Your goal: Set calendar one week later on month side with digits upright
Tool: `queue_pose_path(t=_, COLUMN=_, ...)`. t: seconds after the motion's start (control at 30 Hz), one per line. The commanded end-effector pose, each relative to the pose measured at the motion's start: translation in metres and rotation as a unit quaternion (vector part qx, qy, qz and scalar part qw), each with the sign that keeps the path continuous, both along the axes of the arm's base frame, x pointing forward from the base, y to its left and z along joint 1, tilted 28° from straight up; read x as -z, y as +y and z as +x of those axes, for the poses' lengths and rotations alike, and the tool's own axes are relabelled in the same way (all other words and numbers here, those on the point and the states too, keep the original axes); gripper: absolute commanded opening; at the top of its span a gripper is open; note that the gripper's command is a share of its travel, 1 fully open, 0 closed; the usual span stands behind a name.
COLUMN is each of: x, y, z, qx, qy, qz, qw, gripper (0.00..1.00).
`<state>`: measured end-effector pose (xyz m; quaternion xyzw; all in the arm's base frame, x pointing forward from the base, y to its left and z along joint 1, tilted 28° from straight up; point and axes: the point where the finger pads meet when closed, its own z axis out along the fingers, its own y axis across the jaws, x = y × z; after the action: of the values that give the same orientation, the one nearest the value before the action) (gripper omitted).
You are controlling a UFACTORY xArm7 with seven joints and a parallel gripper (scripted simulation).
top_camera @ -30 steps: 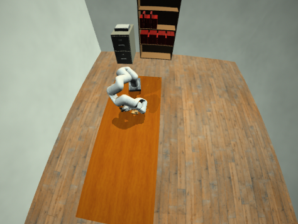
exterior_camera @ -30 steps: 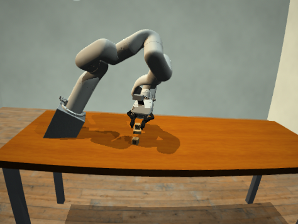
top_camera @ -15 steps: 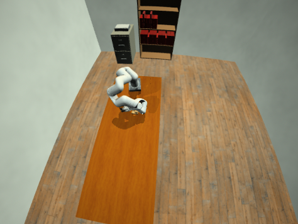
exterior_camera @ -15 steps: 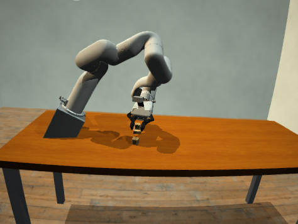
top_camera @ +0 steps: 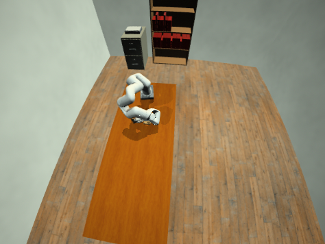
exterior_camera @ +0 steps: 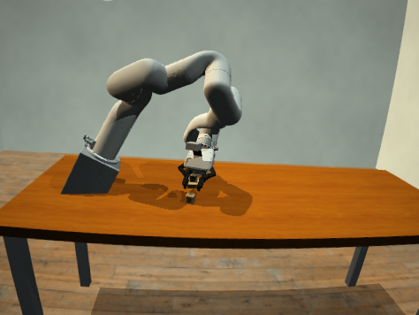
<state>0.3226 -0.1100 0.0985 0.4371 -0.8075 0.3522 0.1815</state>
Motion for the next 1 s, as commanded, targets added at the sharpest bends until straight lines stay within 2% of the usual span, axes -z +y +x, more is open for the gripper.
queue_pose_path(t=0.0, x=0.004, y=0.000, z=0.003, qx=0.000, qy=-0.001, qz=-0.001, qw=1.000, gripper=0.47)
queue_pose_path(t=0.43, x=0.024, y=0.002, z=0.013, qx=0.000, qy=-0.001, qz=-0.001, qw=1.000, gripper=0.47)
queue_pose_path(t=0.97, x=0.032, y=0.002, z=0.018, qx=0.000, qy=-0.001, qz=-0.001, qw=1.000, gripper=0.47)
